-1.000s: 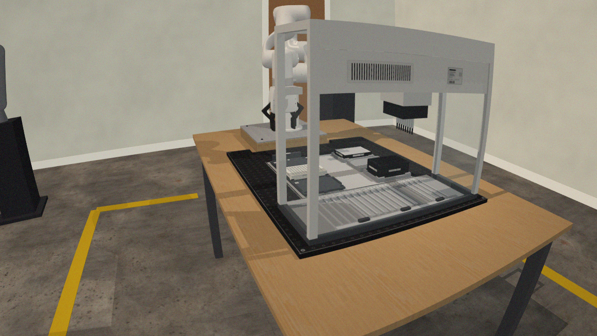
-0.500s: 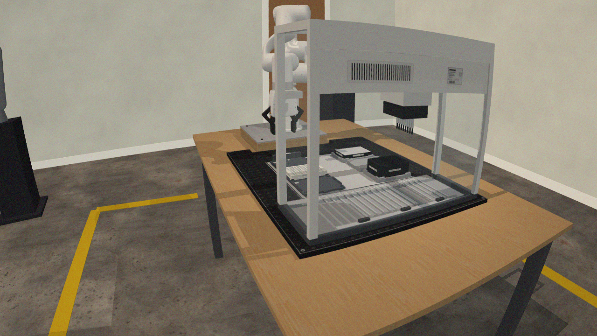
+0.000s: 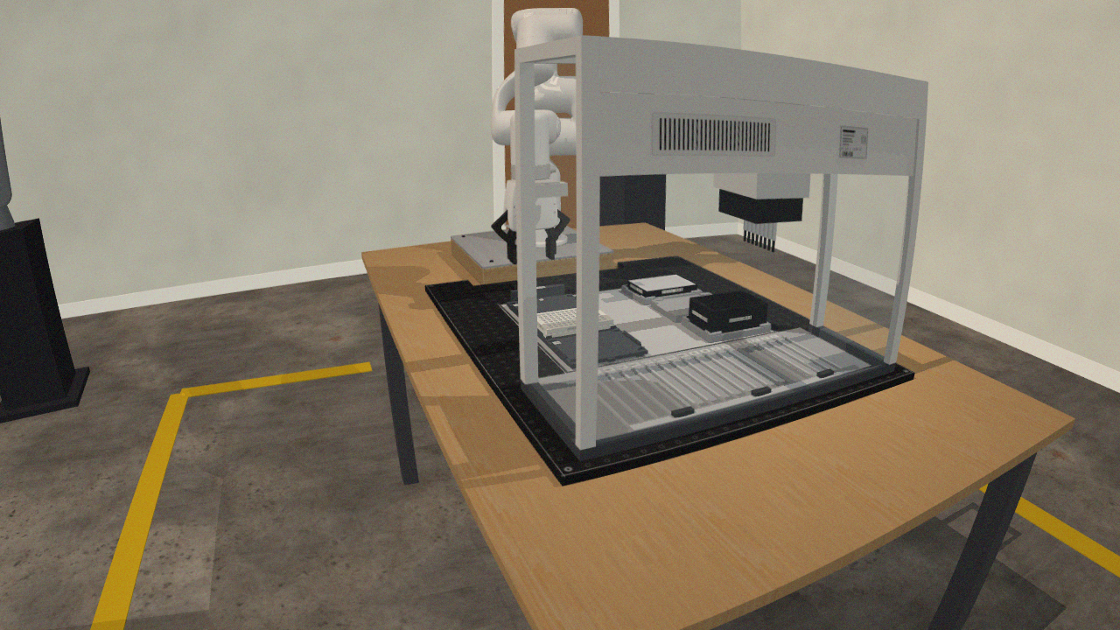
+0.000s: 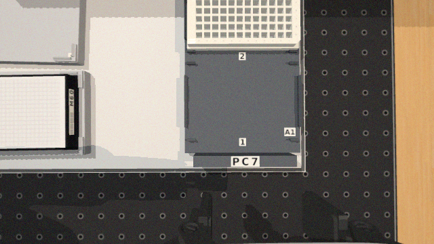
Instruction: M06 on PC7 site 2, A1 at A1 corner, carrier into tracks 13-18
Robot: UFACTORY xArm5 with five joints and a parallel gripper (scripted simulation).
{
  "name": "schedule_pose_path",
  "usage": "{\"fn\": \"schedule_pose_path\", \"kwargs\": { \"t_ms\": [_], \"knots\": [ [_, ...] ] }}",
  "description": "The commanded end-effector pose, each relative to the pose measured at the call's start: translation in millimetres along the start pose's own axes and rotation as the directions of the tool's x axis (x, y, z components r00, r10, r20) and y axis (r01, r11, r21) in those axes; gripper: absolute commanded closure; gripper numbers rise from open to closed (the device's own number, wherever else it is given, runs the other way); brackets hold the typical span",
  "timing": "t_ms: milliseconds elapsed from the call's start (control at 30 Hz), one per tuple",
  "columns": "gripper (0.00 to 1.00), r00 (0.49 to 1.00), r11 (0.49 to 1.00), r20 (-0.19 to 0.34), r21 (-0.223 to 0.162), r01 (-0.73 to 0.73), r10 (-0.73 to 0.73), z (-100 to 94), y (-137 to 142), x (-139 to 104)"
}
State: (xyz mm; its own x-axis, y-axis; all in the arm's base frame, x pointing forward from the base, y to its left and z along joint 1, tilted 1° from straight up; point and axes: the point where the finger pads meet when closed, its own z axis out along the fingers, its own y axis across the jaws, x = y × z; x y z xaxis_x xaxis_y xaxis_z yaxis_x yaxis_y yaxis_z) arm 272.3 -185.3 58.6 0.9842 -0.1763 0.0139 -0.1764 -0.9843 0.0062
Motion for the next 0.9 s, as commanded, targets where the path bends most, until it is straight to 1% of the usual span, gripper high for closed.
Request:
{"fn": "schedule_pose_path", "kwargs": {
  "t_ms": [0, 867],
  "knots": [
    [0.19, 1.000, 1.000, -0.004, -0.002, 0.000, 0.000, 3.9, 1, 2],
    [0.19, 1.000, 1.000, -0.004, -0.002, 0.000, 0.000, 44.0, 1, 2]
  ]
}}
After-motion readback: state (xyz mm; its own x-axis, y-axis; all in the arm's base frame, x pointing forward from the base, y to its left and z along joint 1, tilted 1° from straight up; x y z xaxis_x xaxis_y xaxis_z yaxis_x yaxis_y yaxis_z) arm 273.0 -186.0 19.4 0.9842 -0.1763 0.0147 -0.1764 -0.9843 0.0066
